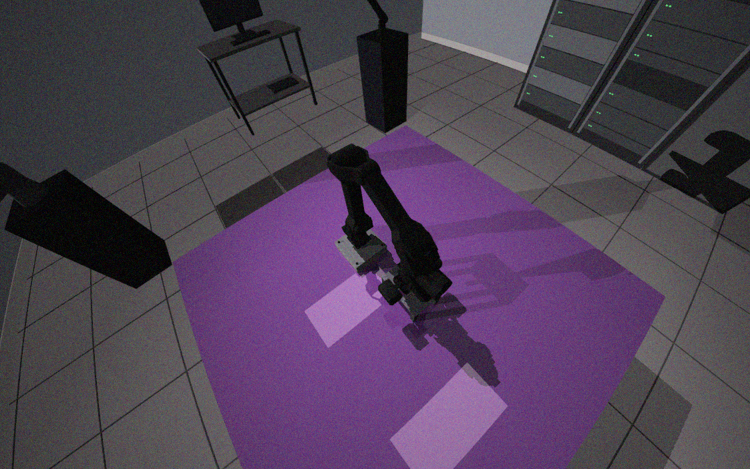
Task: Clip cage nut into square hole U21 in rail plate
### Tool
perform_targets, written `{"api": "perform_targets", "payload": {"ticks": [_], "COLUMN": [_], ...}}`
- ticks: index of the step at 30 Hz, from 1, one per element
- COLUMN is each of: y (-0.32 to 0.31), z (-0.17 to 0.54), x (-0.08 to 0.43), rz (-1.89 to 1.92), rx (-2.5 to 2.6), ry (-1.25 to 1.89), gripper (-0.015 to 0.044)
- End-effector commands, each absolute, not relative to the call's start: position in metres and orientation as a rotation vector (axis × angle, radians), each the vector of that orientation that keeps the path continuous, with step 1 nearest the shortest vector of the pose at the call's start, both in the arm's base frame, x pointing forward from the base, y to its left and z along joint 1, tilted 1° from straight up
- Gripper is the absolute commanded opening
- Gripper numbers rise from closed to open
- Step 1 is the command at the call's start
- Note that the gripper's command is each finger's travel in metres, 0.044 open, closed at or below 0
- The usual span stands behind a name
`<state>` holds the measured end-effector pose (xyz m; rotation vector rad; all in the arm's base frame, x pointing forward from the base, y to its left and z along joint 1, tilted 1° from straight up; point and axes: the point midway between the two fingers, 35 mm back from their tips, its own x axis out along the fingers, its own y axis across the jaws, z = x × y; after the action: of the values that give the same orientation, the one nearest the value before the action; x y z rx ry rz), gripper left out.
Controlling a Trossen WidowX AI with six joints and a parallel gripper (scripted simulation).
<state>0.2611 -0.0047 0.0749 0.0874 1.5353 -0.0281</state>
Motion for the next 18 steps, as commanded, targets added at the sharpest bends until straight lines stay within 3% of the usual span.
{"api": "perform_targets", "payload": {"ticks": [1, 18], "y": [-0.0046, -0.0022], "z": [0.0753, 0.0755], "x": [0.2609, 0.2609], "rz": [-0.038, -0.049], "rx": [0.083, 0.072], "ry": [1.536, 1.537], "gripper": [0.0037, 0.0037]}}
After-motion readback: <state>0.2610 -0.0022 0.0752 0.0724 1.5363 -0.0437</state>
